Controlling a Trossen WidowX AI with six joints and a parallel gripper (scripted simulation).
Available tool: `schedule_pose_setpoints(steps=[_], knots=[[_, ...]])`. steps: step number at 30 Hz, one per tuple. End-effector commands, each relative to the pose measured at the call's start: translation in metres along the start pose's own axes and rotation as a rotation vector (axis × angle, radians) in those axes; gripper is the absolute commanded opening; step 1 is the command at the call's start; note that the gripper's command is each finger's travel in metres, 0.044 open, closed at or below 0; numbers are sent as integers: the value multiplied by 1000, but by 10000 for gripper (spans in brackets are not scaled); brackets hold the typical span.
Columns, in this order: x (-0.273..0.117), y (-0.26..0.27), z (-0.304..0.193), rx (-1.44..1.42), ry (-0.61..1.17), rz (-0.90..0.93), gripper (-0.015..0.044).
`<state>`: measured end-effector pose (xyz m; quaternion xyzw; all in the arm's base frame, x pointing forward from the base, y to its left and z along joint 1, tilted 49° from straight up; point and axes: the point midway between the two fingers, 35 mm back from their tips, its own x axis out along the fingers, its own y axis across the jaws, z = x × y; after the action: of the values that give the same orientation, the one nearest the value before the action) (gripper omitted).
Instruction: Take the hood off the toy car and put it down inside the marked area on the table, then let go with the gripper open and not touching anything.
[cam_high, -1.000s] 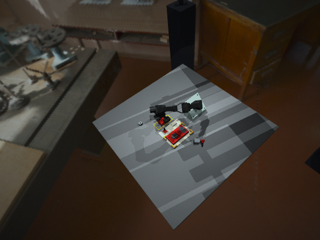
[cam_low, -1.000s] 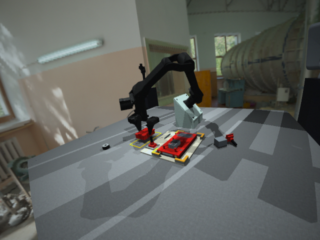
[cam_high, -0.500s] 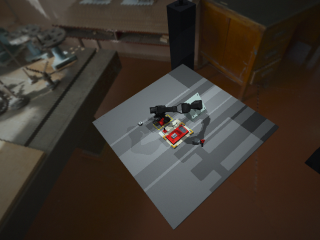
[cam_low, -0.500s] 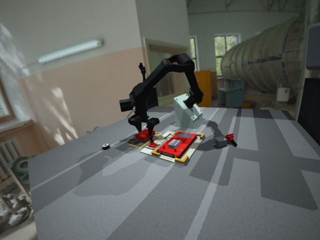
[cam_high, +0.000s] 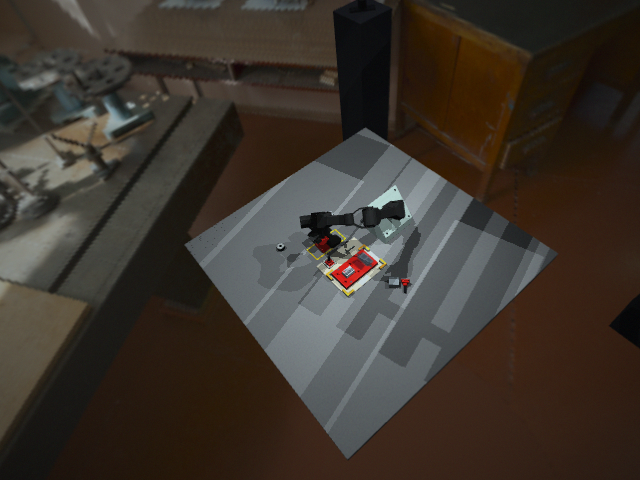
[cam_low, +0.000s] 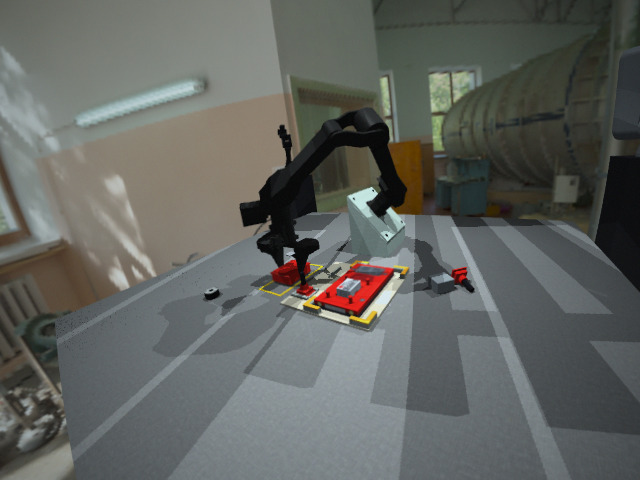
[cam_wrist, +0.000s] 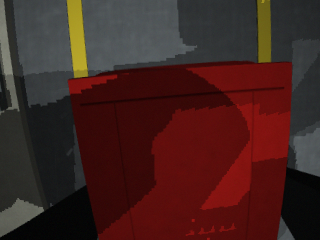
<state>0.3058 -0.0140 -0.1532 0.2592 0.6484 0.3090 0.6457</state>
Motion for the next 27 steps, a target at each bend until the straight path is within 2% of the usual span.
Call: schedule_pose_setpoints(steps=[1, 9, 25, 27], knots=[[3, 1, 0, 6, -2, 6, 0], [6, 1, 0, 6, -2, 6, 0], [4, 0, 0, 0, 0, 0, 420], [-4, -1, 1, 0, 0, 0, 440]])
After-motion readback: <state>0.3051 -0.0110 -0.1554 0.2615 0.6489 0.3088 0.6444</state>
